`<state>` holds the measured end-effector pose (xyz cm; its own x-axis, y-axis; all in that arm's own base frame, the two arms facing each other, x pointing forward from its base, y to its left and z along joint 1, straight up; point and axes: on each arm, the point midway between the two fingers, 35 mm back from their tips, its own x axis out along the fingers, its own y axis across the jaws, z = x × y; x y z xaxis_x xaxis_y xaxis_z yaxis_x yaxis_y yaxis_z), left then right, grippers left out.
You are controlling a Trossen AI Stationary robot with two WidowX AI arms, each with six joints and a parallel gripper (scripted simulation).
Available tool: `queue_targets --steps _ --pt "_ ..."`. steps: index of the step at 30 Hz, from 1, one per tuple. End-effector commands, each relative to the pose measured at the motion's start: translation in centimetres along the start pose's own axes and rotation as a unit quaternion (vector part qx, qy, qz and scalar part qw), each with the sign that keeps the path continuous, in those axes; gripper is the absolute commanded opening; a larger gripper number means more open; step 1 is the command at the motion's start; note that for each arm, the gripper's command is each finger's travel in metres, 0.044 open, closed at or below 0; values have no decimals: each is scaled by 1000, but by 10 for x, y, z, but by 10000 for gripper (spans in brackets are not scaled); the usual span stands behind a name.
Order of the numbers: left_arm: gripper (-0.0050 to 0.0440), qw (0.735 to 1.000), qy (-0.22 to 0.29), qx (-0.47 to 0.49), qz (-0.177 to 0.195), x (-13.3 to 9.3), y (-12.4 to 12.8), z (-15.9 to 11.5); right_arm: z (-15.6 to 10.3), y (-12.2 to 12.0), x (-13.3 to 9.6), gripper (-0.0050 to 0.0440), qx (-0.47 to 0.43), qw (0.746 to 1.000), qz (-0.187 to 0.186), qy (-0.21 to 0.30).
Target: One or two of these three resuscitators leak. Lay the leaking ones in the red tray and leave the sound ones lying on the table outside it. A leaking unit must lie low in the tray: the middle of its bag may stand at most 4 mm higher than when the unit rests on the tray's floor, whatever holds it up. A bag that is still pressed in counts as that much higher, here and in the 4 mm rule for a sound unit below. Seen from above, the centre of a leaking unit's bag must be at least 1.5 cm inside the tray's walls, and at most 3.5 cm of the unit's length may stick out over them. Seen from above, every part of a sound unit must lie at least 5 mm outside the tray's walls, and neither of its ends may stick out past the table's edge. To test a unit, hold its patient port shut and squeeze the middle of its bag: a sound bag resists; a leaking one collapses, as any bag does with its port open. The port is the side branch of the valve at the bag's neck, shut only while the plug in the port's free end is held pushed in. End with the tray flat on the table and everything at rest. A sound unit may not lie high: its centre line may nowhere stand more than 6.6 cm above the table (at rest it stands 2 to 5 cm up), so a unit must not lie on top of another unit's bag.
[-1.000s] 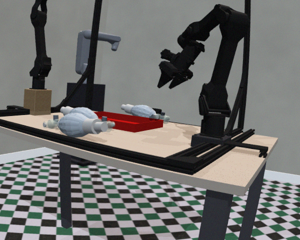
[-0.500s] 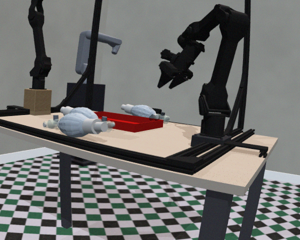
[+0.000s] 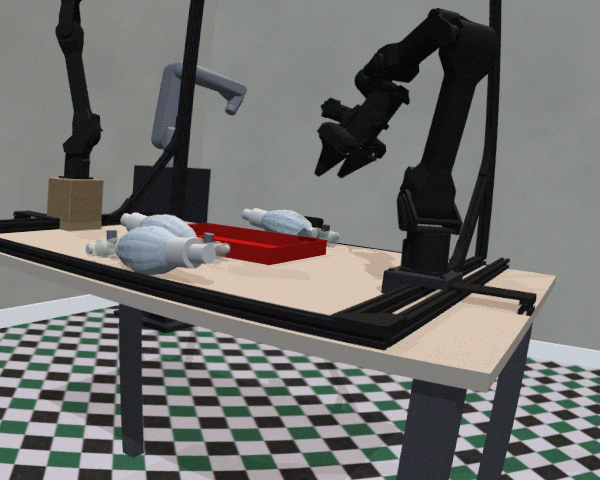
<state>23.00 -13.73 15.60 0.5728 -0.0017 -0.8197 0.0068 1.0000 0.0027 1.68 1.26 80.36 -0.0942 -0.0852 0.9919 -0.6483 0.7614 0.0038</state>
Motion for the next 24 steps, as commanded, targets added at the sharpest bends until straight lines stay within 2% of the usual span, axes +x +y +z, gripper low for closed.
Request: queue_targets --steps 1,9,15,18,24 --pt "440 1000 0 0 0 0 0 0 -41 -4 -11 440 13 998 -11 63" --pt "440 1000 0 0 0 0 0 0 -149 -12 -70 440 41 968 -48 242" --pt "440 1000 0 0 0 0 0 0 -149 -12 -70 440 41 968 -48 242" --pt "440 1000 1 0 0 0 0 0 -186 -14 -97 440 47 951 -59 300" --pt "440 1000 1 0 0 0 0 0 -242 -19 -164 440 56 904 -91 414"
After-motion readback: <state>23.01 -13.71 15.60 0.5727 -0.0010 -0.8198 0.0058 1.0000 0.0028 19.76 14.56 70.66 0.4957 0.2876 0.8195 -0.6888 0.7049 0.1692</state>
